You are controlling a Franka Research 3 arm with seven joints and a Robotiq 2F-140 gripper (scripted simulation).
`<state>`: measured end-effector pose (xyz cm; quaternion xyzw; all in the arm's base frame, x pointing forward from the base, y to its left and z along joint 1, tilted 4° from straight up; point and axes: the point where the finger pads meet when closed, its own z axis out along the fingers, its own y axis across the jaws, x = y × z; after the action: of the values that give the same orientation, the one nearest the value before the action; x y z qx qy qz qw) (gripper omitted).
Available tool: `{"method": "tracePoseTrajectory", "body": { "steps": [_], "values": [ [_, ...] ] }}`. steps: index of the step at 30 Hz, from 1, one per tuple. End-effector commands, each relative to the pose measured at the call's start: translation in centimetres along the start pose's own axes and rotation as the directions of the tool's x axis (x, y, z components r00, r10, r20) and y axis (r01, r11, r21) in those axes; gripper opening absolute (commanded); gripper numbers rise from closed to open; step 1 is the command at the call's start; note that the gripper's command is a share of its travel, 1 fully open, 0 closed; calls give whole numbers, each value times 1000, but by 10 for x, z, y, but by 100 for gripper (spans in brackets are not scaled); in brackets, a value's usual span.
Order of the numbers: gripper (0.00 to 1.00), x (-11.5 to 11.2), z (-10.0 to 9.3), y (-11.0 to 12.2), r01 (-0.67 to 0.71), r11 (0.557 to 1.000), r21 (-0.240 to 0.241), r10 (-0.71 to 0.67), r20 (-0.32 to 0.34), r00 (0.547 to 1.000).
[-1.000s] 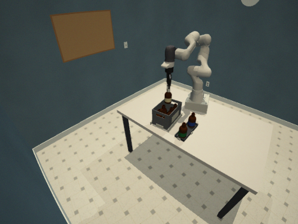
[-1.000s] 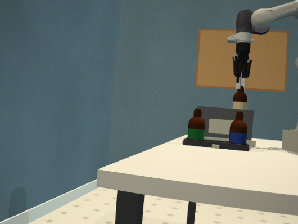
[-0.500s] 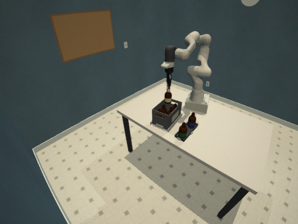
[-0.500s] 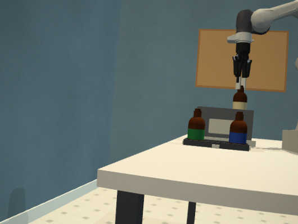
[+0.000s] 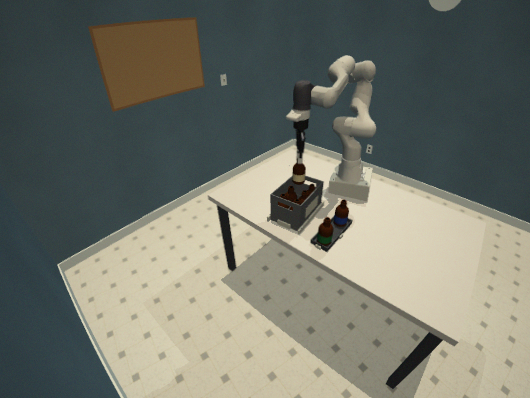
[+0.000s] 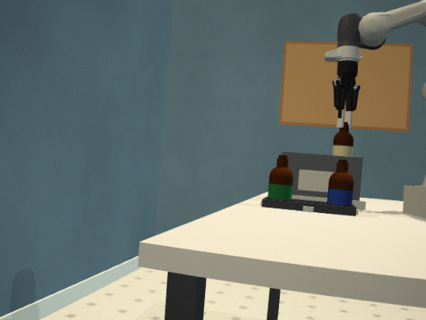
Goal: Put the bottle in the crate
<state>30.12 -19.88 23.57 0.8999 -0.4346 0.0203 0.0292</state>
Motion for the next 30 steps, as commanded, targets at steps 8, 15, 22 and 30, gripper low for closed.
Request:
{"method": "tracePoseTrajectory", "body": {
  "steps": [8,15,22,30],
  "values": [
    [0,1,1,0,-3,1000,0,3,-5,1000],
    [0,1,1,0,-3,1000,0,3,-5,1000],
    [0,0,2,0,-3,1000,0,3,-5,1000],
    [0,0,2,0,-3,1000,0,3,-5,1000]
  ]
}}
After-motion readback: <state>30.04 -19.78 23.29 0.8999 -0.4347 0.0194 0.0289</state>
